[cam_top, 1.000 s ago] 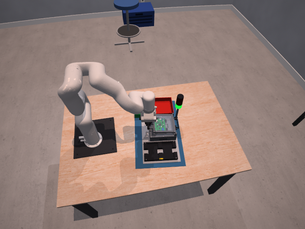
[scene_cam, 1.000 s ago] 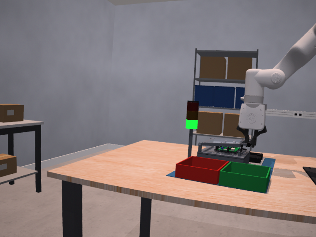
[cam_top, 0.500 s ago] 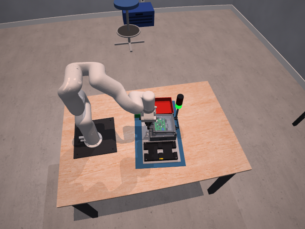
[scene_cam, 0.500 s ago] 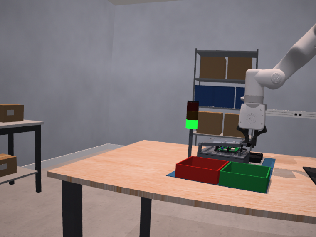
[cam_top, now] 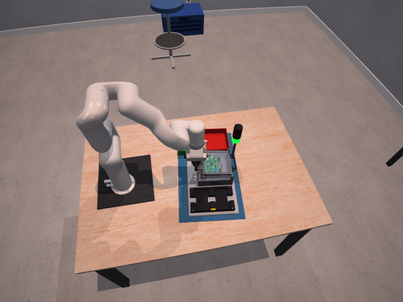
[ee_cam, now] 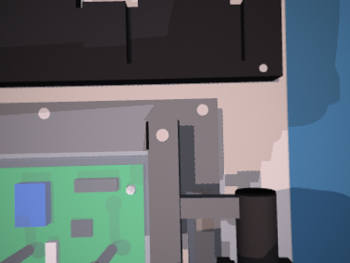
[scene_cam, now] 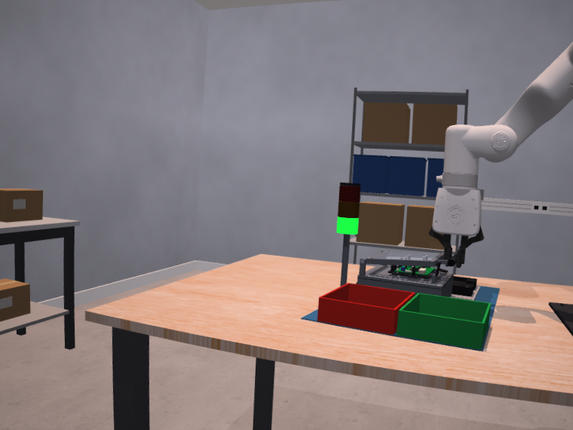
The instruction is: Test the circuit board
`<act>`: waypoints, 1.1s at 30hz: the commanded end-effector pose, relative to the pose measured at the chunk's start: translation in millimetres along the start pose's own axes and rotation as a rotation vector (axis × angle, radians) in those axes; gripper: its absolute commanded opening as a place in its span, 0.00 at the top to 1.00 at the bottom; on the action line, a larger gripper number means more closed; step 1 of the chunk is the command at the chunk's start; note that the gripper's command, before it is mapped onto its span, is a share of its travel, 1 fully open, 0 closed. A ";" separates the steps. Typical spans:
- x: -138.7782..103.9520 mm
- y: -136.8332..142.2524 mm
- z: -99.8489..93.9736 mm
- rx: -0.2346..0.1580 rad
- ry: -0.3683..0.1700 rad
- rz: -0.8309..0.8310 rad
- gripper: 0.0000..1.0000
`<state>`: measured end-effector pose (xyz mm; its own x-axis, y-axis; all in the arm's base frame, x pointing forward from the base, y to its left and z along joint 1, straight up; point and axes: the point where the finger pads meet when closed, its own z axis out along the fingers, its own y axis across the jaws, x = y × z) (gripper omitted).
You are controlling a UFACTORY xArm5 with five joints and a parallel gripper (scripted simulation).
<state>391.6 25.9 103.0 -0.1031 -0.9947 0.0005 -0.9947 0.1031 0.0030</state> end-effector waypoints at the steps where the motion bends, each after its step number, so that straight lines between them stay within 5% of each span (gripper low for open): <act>1: -0.2 -1.3 -1.3 0.004 -0.001 0.000 1.00; 11: -0.3 -2.3 -8.8 0.004 -0.001 0.000 1.00; 33: -0.9 -16.4 -64.3 0.004 -0.001 0.000 1.00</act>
<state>403.1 25.3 156.5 -0.1030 -0.9947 0.0007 -0.9947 0.1030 0.0044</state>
